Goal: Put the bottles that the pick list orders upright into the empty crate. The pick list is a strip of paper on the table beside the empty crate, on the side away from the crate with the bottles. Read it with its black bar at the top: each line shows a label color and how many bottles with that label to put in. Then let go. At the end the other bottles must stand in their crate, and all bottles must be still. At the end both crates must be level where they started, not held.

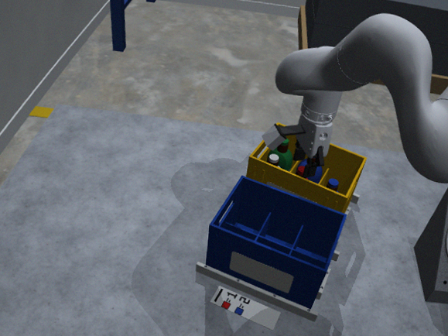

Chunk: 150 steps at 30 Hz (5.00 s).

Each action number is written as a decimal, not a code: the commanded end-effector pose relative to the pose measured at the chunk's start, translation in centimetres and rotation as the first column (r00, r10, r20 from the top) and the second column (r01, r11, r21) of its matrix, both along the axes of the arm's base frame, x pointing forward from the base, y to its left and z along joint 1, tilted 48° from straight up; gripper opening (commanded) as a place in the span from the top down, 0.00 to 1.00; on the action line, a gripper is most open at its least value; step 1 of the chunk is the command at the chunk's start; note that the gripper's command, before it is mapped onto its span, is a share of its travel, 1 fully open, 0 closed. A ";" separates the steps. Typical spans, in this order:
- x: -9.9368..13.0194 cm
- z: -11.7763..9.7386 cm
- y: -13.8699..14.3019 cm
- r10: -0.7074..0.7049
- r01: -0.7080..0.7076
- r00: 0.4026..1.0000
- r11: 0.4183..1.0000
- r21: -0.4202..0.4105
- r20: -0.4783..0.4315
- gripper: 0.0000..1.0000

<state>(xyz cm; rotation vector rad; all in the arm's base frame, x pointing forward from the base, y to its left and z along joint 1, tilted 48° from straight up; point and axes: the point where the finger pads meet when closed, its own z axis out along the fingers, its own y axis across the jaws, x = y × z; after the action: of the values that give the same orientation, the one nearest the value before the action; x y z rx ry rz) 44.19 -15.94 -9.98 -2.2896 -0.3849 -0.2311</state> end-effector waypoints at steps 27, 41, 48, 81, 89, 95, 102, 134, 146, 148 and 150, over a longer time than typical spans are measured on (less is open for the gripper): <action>0.2 -2.1 2.3 -0.001 0.001 1.000 1.000 -0.001 0.001 0.35; 0.2 -1.9 2.0 -0.001 0.001 1.000 1.000 -0.001 0.001 1.00; 0.2 -1.9 2.0 -0.001 0.001 1.000 1.000 -0.001 0.001 1.00; 0.2 -1.9 2.0 -0.001 0.001 1.000 1.000 -0.001 0.001 1.00; 0.1 -1.1 1.2 -0.001 0.001 1.000 1.000 -0.001 0.001 1.00; 0.1 -0.4 0.4 -0.001 0.001 1.000 1.000 -0.001 0.001 1.00; 0.1 0.1 -0.2 -0.001 0.001 1.000 1.000 -0.001 0.001 1.00; -0.2 3.3 -3.6 -0.001 0.001 1.000 1.000 -0.001 0.001 1.00; -0.3 4.6 -5.1 -0.001 0.001 1.000 1.000 -0.001 0.001 1.00; -0.3 4.6 -5.1 -0.001 0.001 1.000 1.000 -0.001 0.001 1.00; -0.3 4.9 -5.4 -0.001 0.001 1.000 1.000 -0.001 0.001 1.00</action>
<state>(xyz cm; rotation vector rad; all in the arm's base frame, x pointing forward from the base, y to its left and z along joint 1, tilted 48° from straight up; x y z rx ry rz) 43.88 -20.90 -5.44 -2.2896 -0.3848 -0.2311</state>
